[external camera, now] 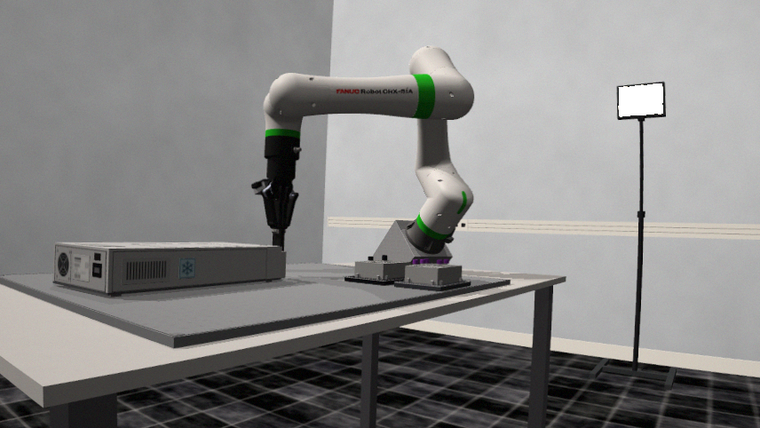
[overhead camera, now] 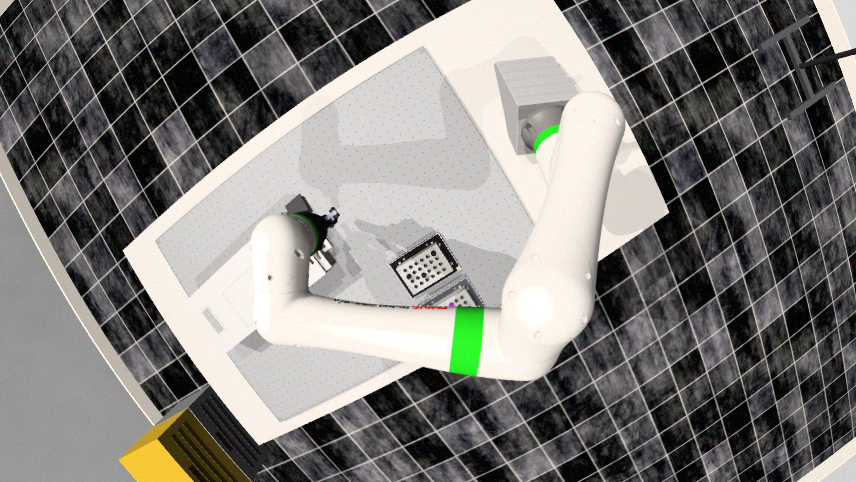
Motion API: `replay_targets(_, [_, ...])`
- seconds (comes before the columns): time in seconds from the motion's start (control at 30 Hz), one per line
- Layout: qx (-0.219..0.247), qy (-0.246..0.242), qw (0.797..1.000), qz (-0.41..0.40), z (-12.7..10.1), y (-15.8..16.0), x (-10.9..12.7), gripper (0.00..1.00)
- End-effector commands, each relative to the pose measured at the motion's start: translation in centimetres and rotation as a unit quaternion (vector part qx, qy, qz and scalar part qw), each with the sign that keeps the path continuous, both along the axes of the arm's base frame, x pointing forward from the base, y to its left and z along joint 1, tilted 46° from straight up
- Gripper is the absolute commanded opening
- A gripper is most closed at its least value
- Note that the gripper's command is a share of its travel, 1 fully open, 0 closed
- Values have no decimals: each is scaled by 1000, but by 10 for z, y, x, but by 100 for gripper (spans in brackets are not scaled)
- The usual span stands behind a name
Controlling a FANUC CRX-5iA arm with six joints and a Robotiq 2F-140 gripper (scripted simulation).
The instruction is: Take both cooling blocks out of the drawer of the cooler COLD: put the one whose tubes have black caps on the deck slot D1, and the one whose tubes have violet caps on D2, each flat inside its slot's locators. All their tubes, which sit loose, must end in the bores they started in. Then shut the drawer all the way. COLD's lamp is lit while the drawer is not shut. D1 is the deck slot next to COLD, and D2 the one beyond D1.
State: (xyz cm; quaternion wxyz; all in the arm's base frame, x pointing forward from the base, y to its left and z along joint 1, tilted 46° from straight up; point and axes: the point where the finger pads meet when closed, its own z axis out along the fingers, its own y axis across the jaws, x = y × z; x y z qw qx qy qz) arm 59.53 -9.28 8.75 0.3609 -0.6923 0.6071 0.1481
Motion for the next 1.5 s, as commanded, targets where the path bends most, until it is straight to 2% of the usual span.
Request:
replay_targets(0.0, [-1, -1, 1000, -1, 3, -3, -1, 10])
replay_targets(1.47, [-1, -1, 1000, -1, 38, -38, -13, 10])
